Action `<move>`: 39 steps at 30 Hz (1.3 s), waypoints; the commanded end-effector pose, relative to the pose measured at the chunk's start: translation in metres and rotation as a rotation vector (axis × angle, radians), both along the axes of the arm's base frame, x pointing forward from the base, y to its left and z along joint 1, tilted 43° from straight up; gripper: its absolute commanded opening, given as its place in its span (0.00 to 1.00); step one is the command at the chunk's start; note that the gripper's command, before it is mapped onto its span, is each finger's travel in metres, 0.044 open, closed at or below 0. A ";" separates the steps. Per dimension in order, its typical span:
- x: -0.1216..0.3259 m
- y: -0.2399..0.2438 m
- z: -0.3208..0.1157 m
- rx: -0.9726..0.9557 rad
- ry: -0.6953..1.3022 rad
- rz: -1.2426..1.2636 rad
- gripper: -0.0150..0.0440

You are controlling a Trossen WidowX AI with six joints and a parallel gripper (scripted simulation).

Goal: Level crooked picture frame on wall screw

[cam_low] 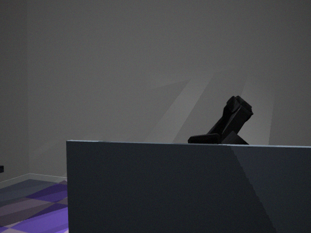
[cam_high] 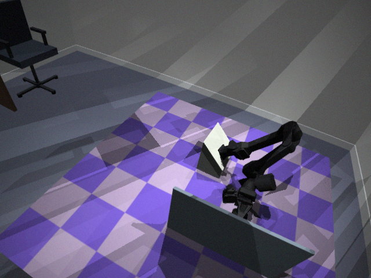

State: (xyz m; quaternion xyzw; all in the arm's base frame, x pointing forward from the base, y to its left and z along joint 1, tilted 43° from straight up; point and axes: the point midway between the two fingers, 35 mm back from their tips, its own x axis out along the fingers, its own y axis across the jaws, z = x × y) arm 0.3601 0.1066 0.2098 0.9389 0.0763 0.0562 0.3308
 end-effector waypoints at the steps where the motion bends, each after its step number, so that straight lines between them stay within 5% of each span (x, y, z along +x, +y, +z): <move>1: 0.000 0.001 0.002 0.004 -0.005 0.005 0.69; 29: 0.000 0.001 0.002 0.004 -0.005 0.005 0.69; 32: 0.000 0.001 0.002 0.004 -0.005 0.005 0.56; 39: 0.000 0.001 0.002 0.004 -0.005 0.005 0.48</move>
